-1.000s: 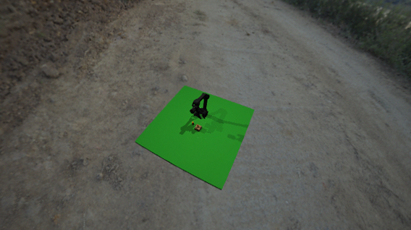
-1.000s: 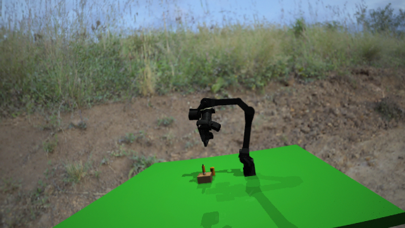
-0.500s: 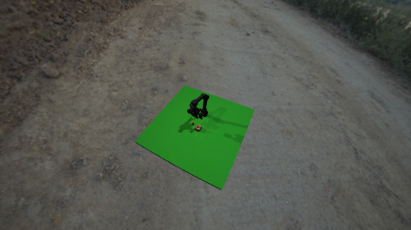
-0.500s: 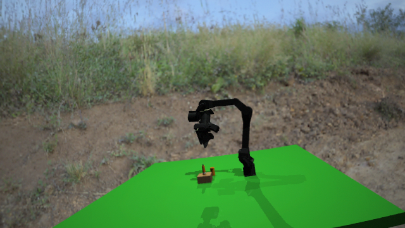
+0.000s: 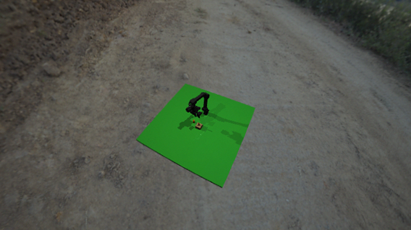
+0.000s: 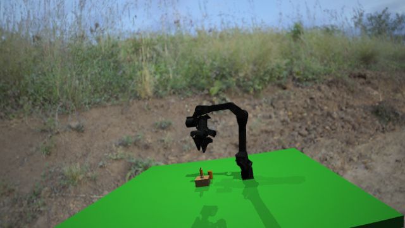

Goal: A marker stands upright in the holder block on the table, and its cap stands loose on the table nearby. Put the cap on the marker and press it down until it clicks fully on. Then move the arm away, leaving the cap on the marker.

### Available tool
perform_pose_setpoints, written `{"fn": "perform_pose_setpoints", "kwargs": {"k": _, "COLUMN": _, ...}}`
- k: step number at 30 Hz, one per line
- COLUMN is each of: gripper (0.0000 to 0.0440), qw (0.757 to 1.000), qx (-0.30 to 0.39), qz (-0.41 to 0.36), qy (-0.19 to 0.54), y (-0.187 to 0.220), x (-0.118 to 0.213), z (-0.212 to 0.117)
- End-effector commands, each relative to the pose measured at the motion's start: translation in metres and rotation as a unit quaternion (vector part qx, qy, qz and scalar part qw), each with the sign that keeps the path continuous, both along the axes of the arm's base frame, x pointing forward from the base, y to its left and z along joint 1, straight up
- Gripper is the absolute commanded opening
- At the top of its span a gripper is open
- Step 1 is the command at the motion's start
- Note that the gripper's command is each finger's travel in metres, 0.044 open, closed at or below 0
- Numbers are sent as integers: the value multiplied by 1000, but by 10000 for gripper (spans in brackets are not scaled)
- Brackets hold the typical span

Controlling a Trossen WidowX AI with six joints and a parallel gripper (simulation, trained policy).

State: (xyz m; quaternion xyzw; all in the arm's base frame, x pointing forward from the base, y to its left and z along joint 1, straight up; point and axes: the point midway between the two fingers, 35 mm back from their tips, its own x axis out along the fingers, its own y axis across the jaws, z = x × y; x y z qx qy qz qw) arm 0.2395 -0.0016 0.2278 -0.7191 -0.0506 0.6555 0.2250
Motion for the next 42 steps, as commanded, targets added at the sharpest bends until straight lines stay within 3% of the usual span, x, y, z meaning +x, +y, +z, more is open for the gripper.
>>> {"fn": "perform_pose_setpoints", "kwargs": {"k": 1, "gripper": 312, "qw": 1000, "qx": -10, "qz": -6, "qy": 10, "y": -8, "x": 1, "z": -4}}
{"fn": "perform_pose_setpoints", "kwargs": {"k": 42, "gripper": 303, "qw": 982, "qx": -96, "qz": -66, "qy": 146, "y": -84, "x": 1, "z": -74}}
